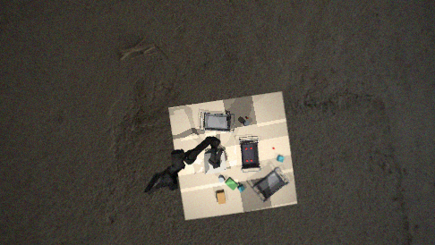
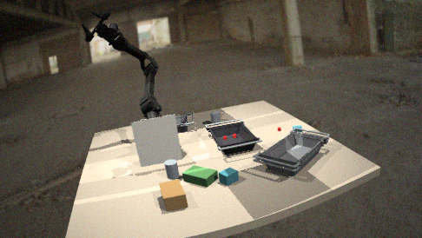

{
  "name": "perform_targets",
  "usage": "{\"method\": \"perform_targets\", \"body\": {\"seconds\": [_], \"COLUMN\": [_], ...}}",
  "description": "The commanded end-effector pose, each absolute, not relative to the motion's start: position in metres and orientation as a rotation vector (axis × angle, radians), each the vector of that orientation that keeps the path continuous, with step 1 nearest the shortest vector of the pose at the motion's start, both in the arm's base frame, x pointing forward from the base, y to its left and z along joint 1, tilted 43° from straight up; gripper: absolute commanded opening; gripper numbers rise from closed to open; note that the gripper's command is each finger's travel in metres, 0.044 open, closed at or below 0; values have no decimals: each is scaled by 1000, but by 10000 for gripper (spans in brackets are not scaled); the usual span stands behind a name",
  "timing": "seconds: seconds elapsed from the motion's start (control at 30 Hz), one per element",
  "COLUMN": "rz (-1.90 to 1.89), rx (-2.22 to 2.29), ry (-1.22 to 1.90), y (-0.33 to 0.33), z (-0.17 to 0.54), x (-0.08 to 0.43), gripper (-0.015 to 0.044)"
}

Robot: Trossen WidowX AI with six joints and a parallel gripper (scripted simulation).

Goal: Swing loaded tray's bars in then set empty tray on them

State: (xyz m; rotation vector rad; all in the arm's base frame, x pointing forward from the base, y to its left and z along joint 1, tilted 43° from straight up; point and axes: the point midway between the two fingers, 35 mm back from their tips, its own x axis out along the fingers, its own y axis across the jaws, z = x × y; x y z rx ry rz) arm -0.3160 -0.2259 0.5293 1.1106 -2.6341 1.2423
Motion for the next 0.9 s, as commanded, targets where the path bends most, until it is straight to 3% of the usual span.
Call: {"method": "perform_targets", "body": {"seconds": [0.0,0.23,0.37,0.87], "rz": [1242,1248,1381,1878], "rx": [1111,1118,1263,1902], "ry": [-2634,-2635,-2657,-2739], "y": [-226,-228,-264,-396], "z": [529,528,510,432], "x": [-316,-315,-296,-181], "gripper": [374,190,87,87]}}
